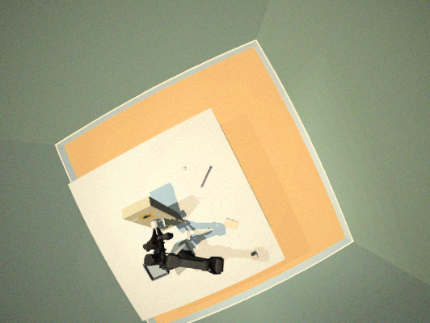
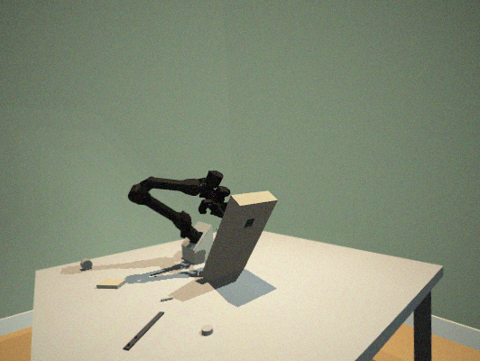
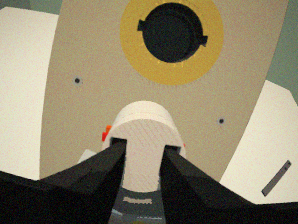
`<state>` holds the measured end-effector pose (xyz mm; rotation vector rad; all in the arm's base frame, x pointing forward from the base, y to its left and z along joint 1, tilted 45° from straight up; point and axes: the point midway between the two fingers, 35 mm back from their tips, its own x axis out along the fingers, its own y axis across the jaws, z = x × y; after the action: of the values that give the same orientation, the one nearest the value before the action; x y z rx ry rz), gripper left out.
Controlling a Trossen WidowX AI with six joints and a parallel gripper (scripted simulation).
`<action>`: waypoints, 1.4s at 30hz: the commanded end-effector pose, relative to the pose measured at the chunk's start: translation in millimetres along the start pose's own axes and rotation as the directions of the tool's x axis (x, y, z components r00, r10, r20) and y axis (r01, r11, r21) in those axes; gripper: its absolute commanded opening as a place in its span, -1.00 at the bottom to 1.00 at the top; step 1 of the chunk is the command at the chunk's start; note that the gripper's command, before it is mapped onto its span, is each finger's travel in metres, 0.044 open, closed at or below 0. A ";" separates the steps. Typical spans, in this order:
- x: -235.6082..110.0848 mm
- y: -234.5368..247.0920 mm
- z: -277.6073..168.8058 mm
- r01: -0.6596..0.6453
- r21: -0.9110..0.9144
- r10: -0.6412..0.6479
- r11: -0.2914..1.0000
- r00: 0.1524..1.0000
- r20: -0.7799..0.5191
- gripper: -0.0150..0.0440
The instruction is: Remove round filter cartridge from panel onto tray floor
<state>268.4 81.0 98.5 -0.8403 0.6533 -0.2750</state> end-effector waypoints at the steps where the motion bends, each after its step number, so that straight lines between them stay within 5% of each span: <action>1: -0.1 -0.2 0.9 0.001 0.002 -0.001 1.000 1.000 0.001 -0.13; 8: 0.0 -0.6 -3.8 0.001 0.006 -0.001 1.000 1.000 0.006 -0.13; 19: -9.1 -9.9 71.1 0.000 0.007 0.000 1.000 1.000 0.007 -0.13; 30: -55.4 -17.9 131.2 -0.004 0.019 0.003 1.000 1.000 0.015 0.85; 34: -37.8 -8.3 95.5 -0.028 0.045 0.033 0.999 0.994 -0.106 0.54; 39: -17.0 -0.3 17.8 -0.010 0.115 0.053 0.993 0.925 -0.376 0.54; 42: -15.8 -0.4 7.3 0.000 0.124 0.052 0.992 0.909 -0.413 0.54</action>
<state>270.4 103.0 117.7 -0.6949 0.9853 -0.4293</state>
